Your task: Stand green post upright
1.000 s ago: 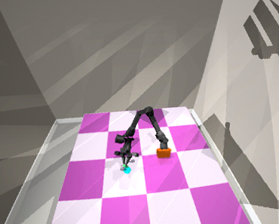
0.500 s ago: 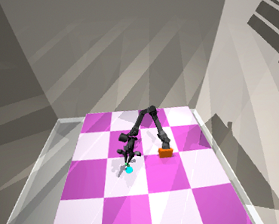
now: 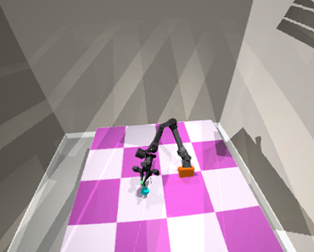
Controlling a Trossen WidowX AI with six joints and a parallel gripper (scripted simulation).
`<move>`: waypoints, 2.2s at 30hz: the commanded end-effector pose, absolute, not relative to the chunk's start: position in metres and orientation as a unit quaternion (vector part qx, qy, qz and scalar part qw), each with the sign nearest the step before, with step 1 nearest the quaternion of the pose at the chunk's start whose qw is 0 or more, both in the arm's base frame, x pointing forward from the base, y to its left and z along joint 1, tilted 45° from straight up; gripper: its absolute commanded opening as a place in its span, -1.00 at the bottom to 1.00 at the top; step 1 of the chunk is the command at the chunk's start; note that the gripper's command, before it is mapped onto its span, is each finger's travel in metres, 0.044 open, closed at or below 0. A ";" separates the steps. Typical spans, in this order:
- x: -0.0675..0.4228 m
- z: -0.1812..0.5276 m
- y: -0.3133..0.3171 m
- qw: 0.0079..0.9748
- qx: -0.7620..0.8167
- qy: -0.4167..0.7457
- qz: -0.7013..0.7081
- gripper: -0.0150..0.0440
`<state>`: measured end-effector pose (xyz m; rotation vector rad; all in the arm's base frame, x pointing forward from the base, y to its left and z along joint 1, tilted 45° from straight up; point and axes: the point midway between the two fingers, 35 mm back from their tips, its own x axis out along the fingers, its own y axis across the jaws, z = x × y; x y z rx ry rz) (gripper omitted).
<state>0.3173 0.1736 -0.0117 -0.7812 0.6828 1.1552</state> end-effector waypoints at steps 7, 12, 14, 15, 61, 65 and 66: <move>0.313 -0.002 0.171 0.724 -0.353 0.266 0.530 -0.42; 0.311 0.001 0.170 0.728 -0.354 0.246 0.533 -0.42; 0.311 0.003 0.169 0.729 -0.354 0.238 0.535 -0.42; 0.310 0.003 0.169 0.730 -0.355 0.234 0.535 -0.42; 0.317 -0.069 0.096 0.732 -0.359 0.223 0.534 -0.42; 0.318 -0.074 0.092 0.732 -0.360 0.224 0.533 -0.42; 0.318 -0.074 0.092 0.732 -0.360 0.224 0.533 -0.42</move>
